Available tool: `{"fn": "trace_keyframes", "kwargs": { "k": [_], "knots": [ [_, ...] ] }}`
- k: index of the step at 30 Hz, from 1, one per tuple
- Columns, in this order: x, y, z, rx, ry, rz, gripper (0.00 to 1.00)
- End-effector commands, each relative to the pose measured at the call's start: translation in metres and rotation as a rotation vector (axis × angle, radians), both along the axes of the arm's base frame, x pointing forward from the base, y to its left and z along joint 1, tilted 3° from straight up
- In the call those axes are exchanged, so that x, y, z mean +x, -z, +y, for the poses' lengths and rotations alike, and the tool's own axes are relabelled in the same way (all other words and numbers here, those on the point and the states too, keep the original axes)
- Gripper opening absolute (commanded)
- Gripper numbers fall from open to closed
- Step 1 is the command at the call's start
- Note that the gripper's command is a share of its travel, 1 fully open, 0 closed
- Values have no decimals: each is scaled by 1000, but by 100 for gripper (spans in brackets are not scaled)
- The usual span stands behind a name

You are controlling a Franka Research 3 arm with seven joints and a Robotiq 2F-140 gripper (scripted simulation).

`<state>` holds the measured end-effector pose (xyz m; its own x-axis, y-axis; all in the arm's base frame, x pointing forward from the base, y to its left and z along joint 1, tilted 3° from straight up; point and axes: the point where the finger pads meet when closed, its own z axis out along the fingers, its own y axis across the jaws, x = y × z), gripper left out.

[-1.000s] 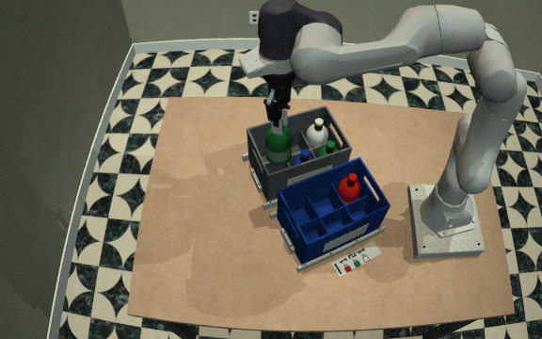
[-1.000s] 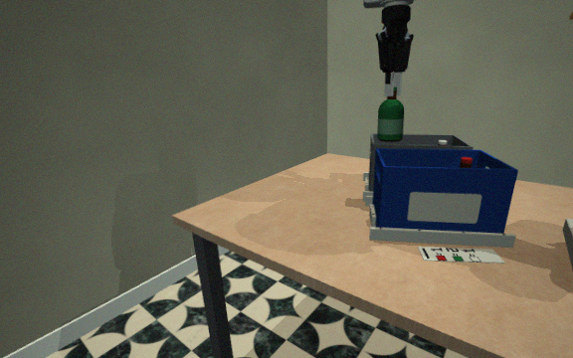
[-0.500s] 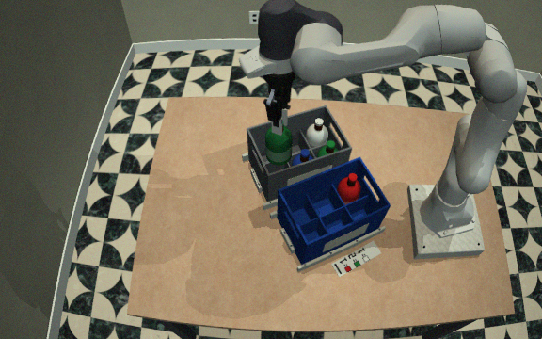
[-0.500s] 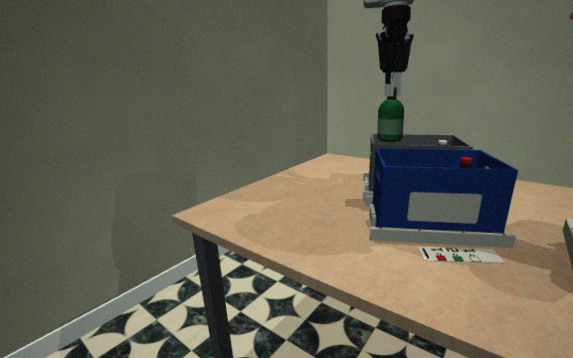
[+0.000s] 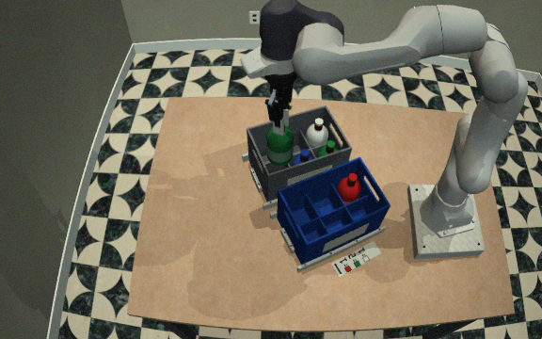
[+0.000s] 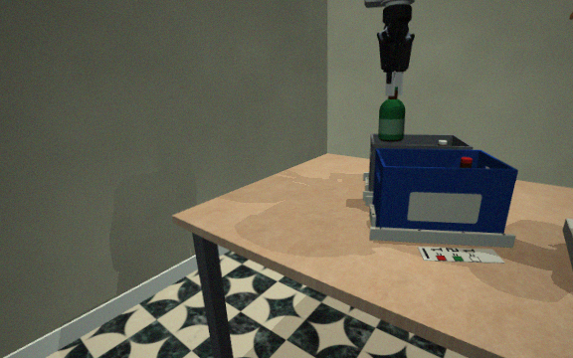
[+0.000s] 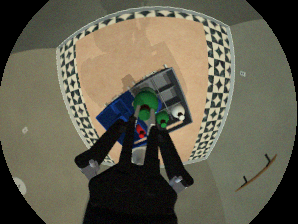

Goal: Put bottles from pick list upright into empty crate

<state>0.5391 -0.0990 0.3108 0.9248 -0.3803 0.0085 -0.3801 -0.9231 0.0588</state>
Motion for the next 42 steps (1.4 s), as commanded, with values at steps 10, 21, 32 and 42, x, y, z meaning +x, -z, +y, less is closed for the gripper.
{"fn": "trace_keyframes", "kwargs": {
  "k": [10,21,32,42],
  "knots": [
    [-17,-6,16,-1,-6,-16,0],
    [-32,-5,25,-1,-6,-16,0],
    [-47,-5,35,-1,-6,-16,0],
    [-64,-4,45,-1,-6,-16,0]
  ]
}}
